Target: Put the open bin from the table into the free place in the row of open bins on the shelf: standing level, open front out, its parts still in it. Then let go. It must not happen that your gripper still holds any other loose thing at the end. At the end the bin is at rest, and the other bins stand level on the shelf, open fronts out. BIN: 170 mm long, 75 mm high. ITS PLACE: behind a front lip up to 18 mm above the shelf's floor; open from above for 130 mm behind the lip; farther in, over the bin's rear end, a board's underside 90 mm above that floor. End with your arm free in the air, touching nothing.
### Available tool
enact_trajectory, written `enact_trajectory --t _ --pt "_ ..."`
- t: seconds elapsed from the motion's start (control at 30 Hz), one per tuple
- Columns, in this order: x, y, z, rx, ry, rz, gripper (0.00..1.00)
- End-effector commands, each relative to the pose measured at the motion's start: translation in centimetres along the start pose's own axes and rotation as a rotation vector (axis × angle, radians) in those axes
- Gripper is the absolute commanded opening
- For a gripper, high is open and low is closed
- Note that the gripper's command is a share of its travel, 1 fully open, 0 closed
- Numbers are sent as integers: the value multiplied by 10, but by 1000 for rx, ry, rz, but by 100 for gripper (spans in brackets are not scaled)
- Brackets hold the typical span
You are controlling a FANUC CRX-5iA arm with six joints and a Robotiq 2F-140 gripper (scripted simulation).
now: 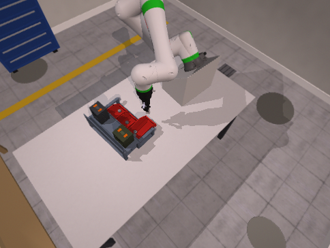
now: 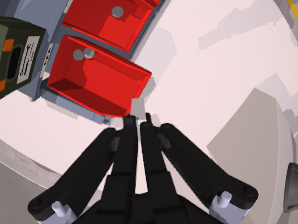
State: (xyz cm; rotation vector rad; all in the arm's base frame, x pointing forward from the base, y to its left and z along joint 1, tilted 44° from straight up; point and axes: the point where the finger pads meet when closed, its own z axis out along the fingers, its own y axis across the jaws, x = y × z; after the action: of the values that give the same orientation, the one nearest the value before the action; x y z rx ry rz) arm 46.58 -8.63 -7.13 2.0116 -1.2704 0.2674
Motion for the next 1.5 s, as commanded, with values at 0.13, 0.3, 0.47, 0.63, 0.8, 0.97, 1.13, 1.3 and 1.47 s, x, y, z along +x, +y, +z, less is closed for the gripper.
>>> enact_trajectory --t 0.13,0.3,0.47,0.63,0.8,0.97,1.13,1.3,1.47 --pt "-21 19 8 40 25 336 0" --pt "-32 31 13 56 23 508 0" --pt "-34 33 14 59 22 549 0" --pt "-34 34 14 59 22 553 0" --pt "-34 34 14 59 22 553 0" --pt "-34 34 14 59 22 553 0" --pt "-34 34 14 59 22 553 0" --pt "-34 34 14 59 22 553 0" --pt "-34 34 14 59 22 553 0"
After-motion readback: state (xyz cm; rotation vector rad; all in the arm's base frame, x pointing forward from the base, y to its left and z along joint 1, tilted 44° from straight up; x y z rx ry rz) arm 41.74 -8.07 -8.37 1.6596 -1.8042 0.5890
